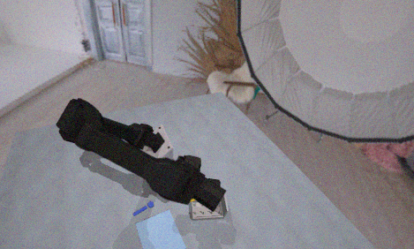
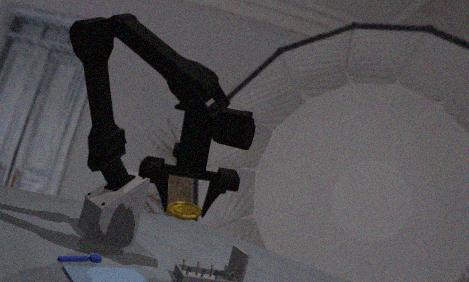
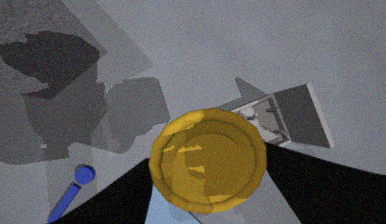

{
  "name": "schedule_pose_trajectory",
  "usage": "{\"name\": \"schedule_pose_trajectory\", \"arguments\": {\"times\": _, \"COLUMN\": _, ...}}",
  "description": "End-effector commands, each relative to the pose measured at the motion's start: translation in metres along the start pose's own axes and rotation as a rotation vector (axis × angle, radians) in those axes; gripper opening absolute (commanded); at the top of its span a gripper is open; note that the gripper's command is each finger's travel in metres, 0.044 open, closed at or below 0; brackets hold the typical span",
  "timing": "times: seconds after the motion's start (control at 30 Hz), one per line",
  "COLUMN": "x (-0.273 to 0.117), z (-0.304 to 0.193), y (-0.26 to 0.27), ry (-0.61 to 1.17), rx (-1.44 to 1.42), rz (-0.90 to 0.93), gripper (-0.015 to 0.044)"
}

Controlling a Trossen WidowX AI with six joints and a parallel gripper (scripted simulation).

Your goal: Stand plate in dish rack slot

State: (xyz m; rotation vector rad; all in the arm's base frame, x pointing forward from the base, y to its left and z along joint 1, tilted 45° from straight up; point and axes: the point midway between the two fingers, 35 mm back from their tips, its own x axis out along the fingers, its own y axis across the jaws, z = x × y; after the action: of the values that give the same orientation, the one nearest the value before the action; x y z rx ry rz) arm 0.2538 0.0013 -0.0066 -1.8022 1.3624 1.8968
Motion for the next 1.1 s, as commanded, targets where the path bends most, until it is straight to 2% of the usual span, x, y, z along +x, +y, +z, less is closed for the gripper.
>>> {"name": "schedule_pose_trajectory", "arguments": {"times": 0.0, "x": 0.01, "z": 0.001, "y": 0.002, "ry": -0.069, "rx": 0.075, "rz": -0.042, "gripper": 0.0}}
{"name": "schedule_pose_trajectory", "arguments": {"times": 0.57, "x": 0.049, "z": -0.001, "y": 0.001, "ry": -0.362, "rx": 0.29, "rz": -0.275, "gripper": 0.0}}
{"name": "schedule_pose_trajectory", "arguments": {"times": 1.07, "x": 0.069, "z": -0.009, "y": 0.002, "ry": -0.549, "rx": 0.473, "rz": -0.53, "gripper": 0.0}}
